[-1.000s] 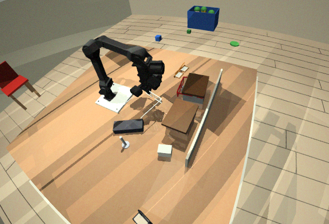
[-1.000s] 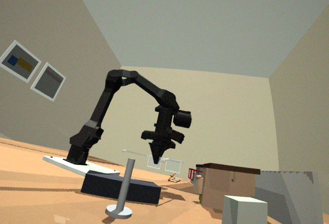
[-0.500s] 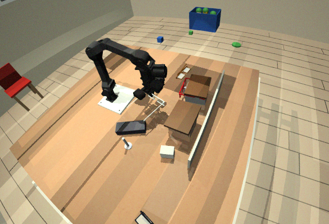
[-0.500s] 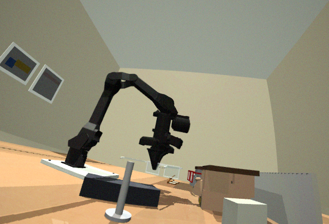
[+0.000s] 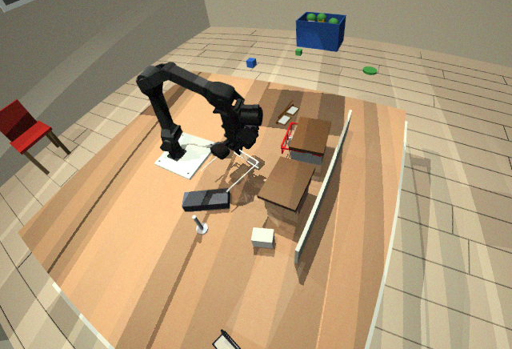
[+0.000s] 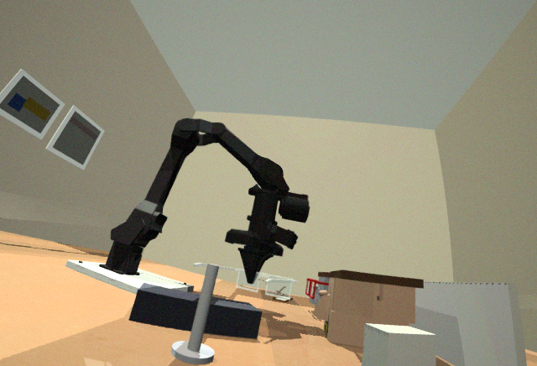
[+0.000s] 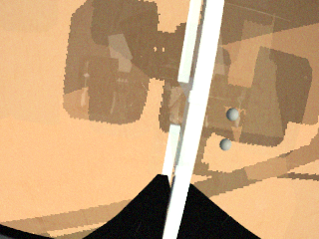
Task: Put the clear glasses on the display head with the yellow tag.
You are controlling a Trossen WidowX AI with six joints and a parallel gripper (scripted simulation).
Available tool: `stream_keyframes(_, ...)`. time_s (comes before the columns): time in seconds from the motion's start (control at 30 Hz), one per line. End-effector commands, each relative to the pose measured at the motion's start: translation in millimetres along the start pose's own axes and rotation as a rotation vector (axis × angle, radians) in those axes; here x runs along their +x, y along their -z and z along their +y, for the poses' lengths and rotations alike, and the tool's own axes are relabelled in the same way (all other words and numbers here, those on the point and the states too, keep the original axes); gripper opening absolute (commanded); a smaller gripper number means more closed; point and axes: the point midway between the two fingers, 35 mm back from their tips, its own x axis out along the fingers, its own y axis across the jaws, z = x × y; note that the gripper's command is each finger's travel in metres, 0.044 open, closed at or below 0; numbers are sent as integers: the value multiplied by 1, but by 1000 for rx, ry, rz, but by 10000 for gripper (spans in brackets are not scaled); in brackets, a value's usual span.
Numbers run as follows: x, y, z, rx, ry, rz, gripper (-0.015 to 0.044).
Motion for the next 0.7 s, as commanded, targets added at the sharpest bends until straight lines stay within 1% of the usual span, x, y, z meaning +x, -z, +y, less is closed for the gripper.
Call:
stream_keyframes(0.0,6,0,-1,-5,9,4,0)
stream_keyframes(0.67,22,2,-2,-5,9,4,0)
